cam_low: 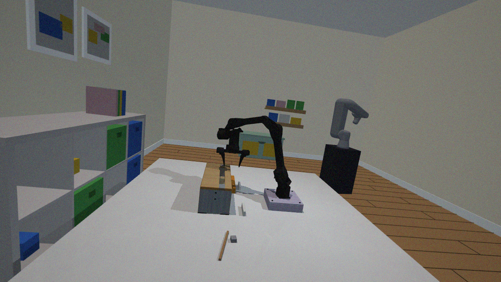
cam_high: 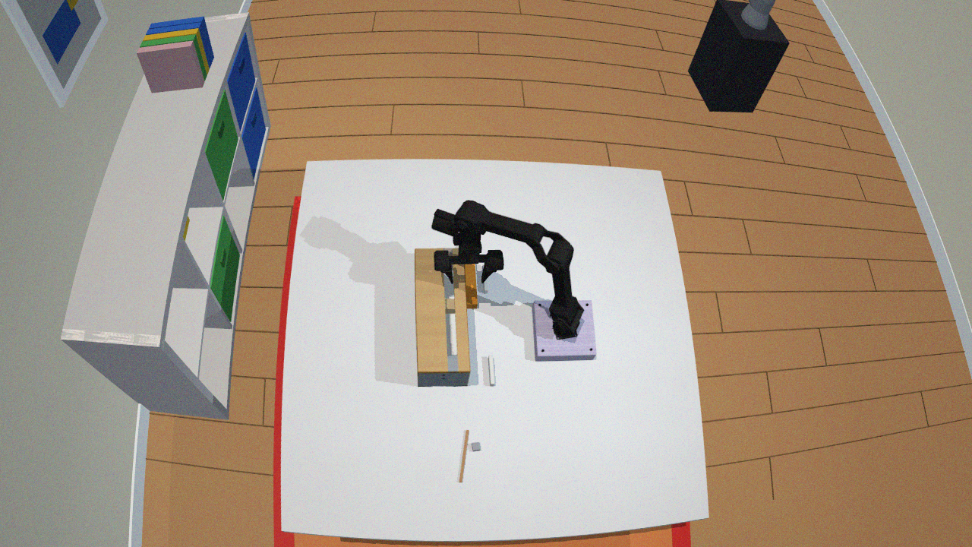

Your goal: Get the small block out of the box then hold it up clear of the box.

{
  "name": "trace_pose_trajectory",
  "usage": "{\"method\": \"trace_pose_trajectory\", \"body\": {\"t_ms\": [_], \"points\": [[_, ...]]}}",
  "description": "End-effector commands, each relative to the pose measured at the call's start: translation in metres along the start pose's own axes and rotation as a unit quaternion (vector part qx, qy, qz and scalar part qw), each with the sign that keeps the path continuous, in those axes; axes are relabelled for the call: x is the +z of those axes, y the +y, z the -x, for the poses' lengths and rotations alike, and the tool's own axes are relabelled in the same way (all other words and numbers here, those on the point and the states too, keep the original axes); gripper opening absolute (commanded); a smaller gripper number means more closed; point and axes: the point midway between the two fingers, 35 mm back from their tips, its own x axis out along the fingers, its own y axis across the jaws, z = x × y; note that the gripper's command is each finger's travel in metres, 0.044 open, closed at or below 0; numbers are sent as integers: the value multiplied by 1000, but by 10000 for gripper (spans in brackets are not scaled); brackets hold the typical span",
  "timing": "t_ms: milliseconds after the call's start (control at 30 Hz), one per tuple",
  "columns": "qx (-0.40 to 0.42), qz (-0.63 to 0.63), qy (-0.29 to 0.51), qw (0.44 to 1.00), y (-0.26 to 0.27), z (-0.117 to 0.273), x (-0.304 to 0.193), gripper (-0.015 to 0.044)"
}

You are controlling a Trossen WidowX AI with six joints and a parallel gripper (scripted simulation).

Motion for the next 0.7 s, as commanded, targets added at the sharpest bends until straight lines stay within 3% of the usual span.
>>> {"method": "trace_pose_trajectory", "body": {"t_ms": [0,667], "points": [[2,2,4,1000,1,-4,1,400],[2,2,4,1000,3,-34,13,400]]}}
